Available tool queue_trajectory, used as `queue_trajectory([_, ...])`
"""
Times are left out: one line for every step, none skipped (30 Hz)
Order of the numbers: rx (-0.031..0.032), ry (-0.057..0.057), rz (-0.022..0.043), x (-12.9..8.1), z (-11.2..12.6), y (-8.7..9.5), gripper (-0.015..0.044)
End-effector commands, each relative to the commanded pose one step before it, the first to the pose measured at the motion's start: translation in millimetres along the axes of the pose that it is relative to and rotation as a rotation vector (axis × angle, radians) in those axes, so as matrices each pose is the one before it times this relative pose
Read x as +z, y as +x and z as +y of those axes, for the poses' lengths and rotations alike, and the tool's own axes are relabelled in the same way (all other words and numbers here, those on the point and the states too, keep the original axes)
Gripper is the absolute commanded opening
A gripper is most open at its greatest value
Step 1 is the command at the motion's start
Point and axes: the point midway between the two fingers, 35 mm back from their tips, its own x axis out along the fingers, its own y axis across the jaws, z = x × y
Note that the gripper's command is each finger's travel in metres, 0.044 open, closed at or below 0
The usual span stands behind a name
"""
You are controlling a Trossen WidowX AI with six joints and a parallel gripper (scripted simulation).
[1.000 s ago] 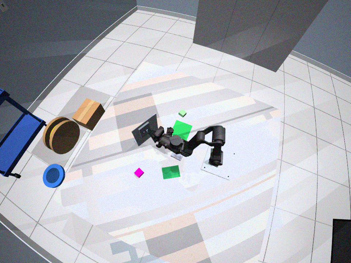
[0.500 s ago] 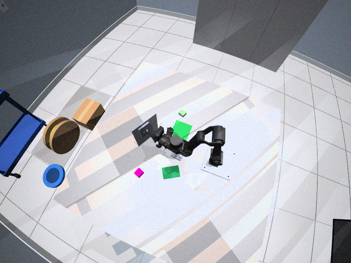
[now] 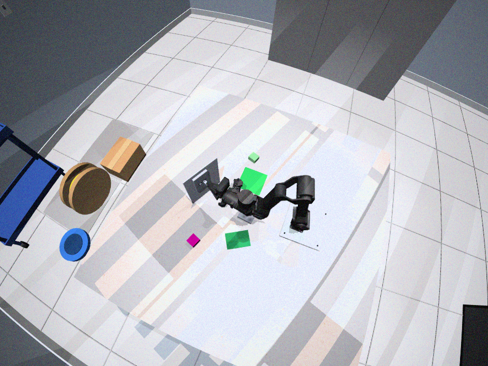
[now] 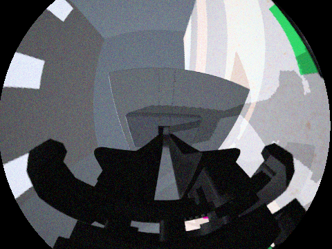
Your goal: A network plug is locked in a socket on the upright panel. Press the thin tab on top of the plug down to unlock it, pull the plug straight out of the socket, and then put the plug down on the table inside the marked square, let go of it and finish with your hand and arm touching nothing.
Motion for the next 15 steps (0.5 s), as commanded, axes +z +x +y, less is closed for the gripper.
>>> queue_trajectory([-0.002, -0.0008, 0.00277, -1.21, -0.82, -4.8, 0.0])
queue_trajectory([-0.00006, 0.0, 0.0, -0.18, -0.02, -0.68, 0.0])
queue_trajectory([-0.00006, 0.0, 0.0, -0.18, -0.02, -0.66, 0.0])
queue_trajectory([-0.00006, 0.0, 0.0, -0.18, -0.02, -0.68, 0.0])
queue_trajectory([-0.00006, 0.0, 0.0, -0.18, -0.02, -0.66, 0.0])
queue_trajectory([-0.00006, 0.0, 0.0, -0.18, -0.02, -0.68, 0.0])
queue_trajectory([-0.00006, 0.0, 0.0, -0.18, -0.02, -0.66, 0.0])
queue_trajectory([-0.00006, 0.0, 0.0, -0.18, -0.02, -0.68, 0.0])
queue_trajectory([-0.00006, 0.0, 0.0, -0.21, -0.02, -0.66, 0.0])
queue_trajectory([-0.00006, 0.0, 0.0, -0.22, -0.02, -0.69, 0.0])
queue_trajectory([-0.00005, 0.0, 0.0, -0.36, -0.01, -0.57, 0.0])
queue_trajectory([-0.00005, 0.0, 0.0, -0.36, -0.01, -0.58, 0.0])
queue_trajectory([-0.00006, 0.0, 0.0, -0.4, -0.01, -0.6, 0.0])
queue_trajectory([-0.00006, 0.0, 0.0, -0.4, -0.01, -0.6, 0.0])
queue_trajectory([-0.00006, 0.0, 0.0, -0.38, -0.01, -0.61, 0.0])
